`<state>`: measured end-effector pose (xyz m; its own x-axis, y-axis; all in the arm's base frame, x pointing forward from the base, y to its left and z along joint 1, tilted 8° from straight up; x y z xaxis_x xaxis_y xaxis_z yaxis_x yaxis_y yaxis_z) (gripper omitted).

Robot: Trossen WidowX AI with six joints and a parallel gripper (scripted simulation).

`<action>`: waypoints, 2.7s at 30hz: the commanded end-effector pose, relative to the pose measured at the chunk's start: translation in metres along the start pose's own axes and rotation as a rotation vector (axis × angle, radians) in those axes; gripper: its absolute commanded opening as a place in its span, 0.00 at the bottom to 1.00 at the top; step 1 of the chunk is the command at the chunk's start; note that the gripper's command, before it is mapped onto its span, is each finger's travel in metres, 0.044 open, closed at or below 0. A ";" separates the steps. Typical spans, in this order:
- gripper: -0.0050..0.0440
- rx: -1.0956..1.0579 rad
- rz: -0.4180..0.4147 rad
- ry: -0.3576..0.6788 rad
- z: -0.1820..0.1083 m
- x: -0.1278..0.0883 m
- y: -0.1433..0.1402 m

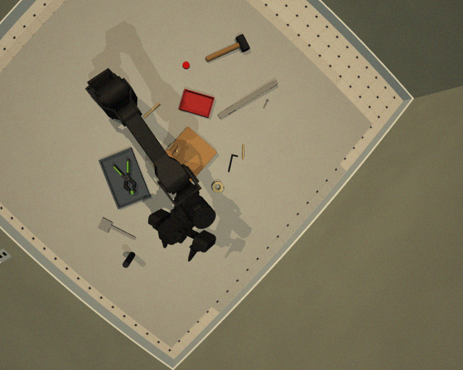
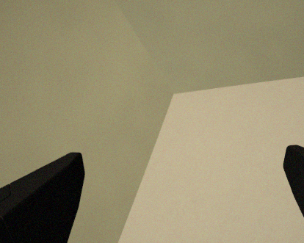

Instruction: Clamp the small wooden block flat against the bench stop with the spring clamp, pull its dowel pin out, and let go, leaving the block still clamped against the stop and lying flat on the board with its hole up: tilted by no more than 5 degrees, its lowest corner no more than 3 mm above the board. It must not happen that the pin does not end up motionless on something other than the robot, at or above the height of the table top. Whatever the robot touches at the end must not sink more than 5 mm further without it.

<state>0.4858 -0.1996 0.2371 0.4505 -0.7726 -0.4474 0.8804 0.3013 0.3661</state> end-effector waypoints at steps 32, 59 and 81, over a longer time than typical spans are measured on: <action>1.00 -0.298 0.032 0.204 -0.046 -0.009 -0.014; 1.00 -0.758 0.148 0.562 -0.119 -0.038 -0.050; 1.00 -1.086 0.316 0.881 -0.171 -0.078 -0.091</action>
<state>0.4060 -0.0798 0.1019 0.2593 -0.1610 -0.9523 0.2756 0.9573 -0.0869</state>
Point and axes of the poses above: the point midway between the two fingers, 35 mm back from their tips, its own x axis out along the fingers, its own y axis across the jaws, z = x × y, the point moved 4 cm from there along -x, back along the fingers, and after that the axes turned 9 degrees about -x, right-handed, at the moved point
